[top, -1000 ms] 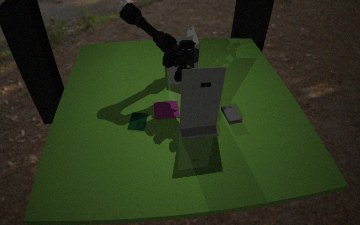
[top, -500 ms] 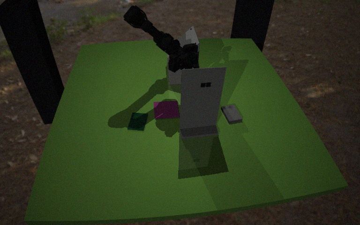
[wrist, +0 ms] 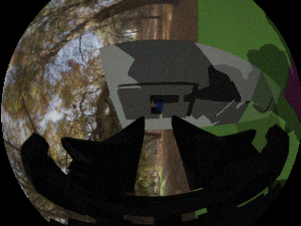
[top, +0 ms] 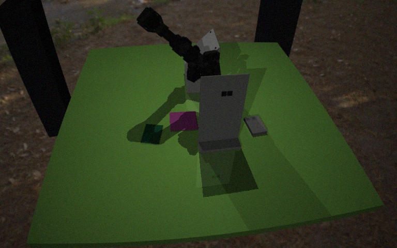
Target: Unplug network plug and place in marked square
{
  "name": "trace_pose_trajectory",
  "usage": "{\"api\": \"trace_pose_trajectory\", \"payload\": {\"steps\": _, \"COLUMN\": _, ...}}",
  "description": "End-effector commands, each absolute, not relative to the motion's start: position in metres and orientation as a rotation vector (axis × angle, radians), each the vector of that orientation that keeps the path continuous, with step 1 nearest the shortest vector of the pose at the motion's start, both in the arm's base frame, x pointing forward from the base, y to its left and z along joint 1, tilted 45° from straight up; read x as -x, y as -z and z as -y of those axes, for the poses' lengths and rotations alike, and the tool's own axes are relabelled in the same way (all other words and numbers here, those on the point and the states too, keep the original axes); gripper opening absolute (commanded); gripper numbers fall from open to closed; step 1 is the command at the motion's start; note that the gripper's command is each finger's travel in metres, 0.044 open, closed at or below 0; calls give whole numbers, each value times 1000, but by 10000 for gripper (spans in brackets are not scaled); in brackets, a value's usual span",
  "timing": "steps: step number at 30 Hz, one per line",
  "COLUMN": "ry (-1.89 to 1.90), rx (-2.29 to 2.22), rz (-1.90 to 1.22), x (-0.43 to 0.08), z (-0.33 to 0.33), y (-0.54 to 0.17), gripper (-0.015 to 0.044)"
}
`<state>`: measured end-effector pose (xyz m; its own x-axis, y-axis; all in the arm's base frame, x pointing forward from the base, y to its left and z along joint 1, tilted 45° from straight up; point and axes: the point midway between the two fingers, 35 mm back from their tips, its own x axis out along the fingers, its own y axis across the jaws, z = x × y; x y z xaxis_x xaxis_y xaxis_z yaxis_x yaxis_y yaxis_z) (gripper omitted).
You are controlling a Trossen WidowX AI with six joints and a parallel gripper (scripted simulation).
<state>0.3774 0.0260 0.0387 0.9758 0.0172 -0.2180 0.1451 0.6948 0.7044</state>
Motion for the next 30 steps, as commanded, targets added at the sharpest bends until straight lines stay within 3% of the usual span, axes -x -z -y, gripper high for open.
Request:
{"api": "trace_pose_trajectory", "payload": {"steps": 1, "ry": 76, "rx": -803, "rz": -218, "x": -384, "z": -24, "y": -37, "gripper": 156}}
{"api": "trace_pose_trajectory", "payload": {"steps": 23, "ry": 75, "rx": -802, "rz": -217, "x": -414, "z": -17, "y": -37, "gripper": 156}}
{"api": "trace_pose_trajectory", "payload": {"steps": 26, "ry": 75, "rx": -802, "rz": -217, "x": -414, "z": -17, "y": -37, "gripper": 77}}
{"api": "trace_pose_trajectory", "payload": {"steps": 30, "ry": 75, "rx": -802, "rz": -217, "x": -414, "z": -17, "y": -37, "gripper": 51}}
